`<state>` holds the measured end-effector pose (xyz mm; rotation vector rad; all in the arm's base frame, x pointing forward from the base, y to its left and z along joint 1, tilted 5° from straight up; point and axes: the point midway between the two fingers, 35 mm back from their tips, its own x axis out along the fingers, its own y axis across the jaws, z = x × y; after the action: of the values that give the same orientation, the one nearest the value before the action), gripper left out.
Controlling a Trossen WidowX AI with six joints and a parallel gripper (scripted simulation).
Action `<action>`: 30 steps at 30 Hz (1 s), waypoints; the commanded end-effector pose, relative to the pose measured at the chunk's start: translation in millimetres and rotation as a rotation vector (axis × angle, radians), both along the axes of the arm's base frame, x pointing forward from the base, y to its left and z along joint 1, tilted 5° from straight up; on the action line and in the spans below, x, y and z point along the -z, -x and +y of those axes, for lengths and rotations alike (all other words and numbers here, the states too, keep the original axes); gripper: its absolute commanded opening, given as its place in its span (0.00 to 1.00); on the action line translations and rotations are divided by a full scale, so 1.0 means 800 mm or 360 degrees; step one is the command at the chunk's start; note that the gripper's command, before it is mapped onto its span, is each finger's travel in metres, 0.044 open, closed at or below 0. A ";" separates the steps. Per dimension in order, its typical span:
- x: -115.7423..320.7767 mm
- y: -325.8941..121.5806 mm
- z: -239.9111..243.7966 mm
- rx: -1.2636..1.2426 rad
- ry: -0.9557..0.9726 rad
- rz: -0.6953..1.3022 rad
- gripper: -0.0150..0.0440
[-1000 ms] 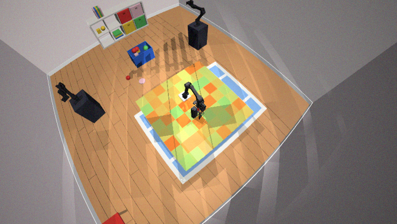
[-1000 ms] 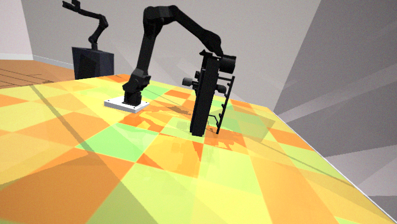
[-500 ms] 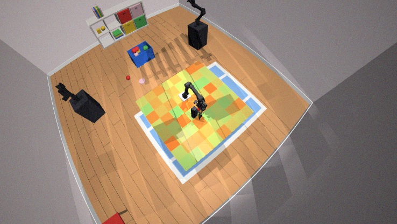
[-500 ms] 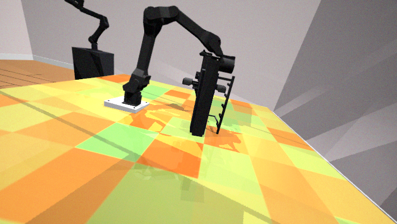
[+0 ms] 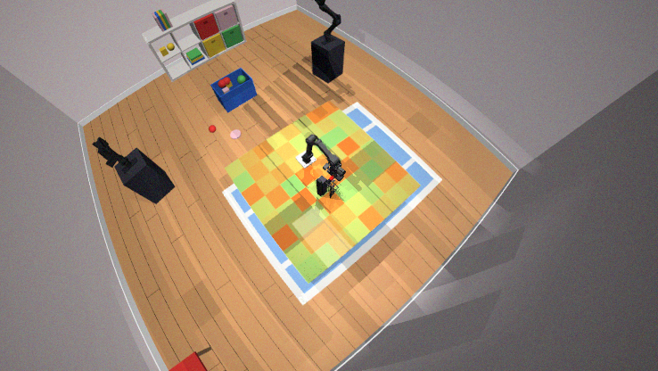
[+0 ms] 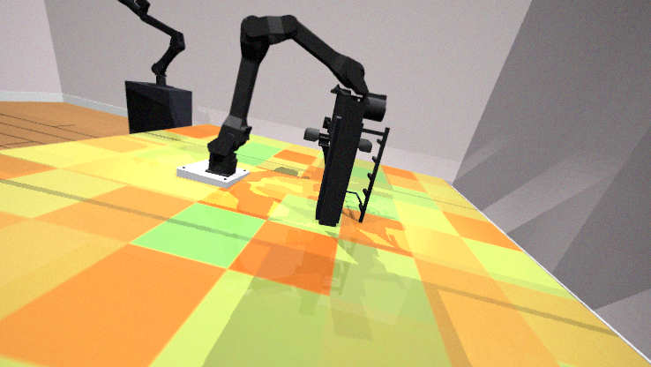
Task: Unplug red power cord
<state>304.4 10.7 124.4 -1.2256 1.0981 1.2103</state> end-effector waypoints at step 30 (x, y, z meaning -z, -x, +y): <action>-0.019 0.004 0.073 -0.0008 -0.0017 -0.0002 1.00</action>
<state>301.4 69.1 140.0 -1.2219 1.0796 1.2214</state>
